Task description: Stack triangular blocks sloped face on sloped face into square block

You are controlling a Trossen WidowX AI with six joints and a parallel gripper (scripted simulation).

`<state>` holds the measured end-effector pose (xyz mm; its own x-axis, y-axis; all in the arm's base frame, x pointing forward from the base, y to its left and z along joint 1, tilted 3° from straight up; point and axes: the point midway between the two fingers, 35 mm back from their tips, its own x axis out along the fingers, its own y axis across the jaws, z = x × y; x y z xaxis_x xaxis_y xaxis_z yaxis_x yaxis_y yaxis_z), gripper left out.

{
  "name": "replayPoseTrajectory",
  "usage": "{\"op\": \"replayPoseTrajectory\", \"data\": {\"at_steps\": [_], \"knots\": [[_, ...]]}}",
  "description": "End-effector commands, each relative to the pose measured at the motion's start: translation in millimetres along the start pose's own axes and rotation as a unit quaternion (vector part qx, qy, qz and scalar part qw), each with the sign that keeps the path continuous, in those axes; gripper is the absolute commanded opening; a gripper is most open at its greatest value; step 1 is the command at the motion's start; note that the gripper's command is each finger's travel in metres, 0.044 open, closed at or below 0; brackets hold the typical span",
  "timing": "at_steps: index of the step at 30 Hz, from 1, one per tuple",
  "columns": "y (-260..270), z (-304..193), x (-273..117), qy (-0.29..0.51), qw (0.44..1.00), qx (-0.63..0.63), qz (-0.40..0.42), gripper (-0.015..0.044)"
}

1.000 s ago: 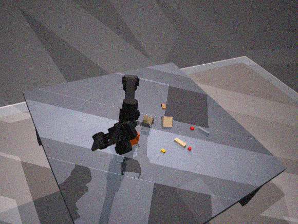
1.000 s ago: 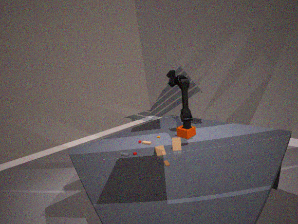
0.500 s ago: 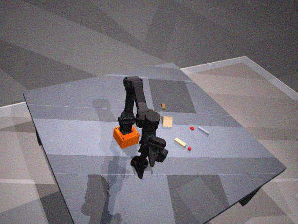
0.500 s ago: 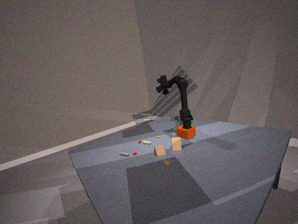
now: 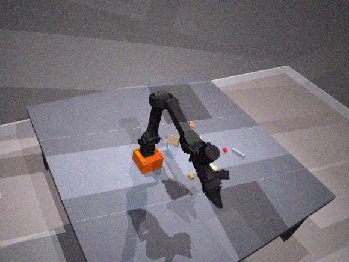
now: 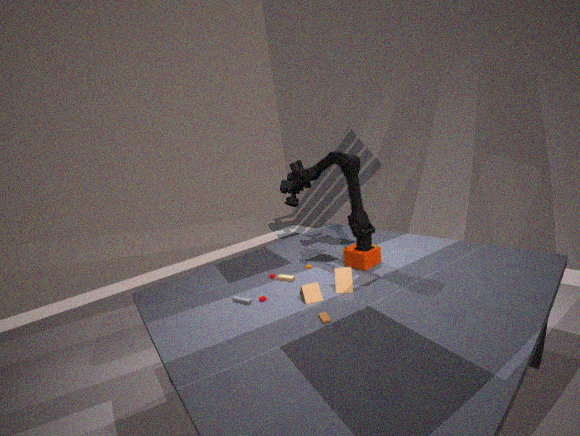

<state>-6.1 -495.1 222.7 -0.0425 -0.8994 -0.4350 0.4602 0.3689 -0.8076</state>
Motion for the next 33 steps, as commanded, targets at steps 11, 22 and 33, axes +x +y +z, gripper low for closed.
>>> {"op": "replayPoseTrajectory", "data": {"at_steps": [11,22,33], "knots": [[192,93,-32,0.003,0.902,0.297,0.313,0.044],[314,124,-110,0.181,0.733,0.441,0.485,0.044],[406,119,-218,0.466,0.52,0.494,0.519,0.044]]}}
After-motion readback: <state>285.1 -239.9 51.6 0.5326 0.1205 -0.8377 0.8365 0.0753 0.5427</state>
